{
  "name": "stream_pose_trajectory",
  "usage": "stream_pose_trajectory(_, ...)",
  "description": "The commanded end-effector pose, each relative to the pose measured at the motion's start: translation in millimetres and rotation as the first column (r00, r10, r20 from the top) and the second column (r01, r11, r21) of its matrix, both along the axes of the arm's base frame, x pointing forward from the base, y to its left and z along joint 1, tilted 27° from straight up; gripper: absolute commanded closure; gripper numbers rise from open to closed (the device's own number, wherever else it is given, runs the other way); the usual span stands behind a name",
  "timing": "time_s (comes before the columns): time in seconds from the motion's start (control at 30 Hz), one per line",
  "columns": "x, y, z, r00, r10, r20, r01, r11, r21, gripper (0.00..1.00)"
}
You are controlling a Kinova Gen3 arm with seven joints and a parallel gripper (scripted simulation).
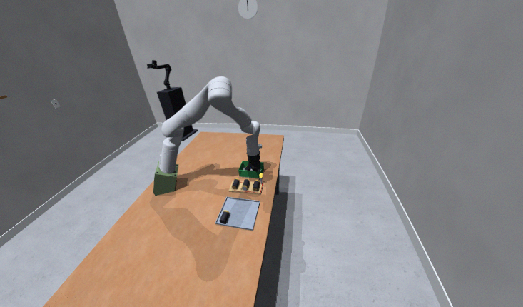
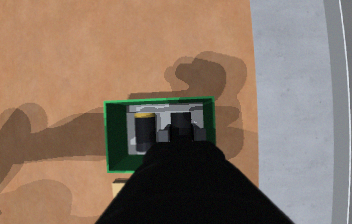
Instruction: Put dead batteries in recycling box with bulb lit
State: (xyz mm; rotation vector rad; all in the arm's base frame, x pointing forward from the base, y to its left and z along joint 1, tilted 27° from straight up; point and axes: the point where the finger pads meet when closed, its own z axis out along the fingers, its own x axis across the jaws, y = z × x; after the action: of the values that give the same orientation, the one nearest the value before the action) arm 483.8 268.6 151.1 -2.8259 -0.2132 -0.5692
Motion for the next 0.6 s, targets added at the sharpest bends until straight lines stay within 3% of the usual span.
stream_pose_trajectory(0.0,-0.3,0.9,0.3,1.0,0.002,0.0,-0.002,1.0,0.001,0.43)
stream_pose_trajectory(0.13,-0.3,0.9,0.3,1.0,0.002,0.0,-0.002,1.0,0.001,0.43)
stream_pose_trajectory(0.17,-0.3,0.9,0.3,1.0,0.002,0.0,-0.002,1.0,0.001,0.1)
stream_pose_trajectory(0.57,-0.3,0.9,0.3,1.0,0.002,0.0,-0.002,1.0,0.001,0.1)
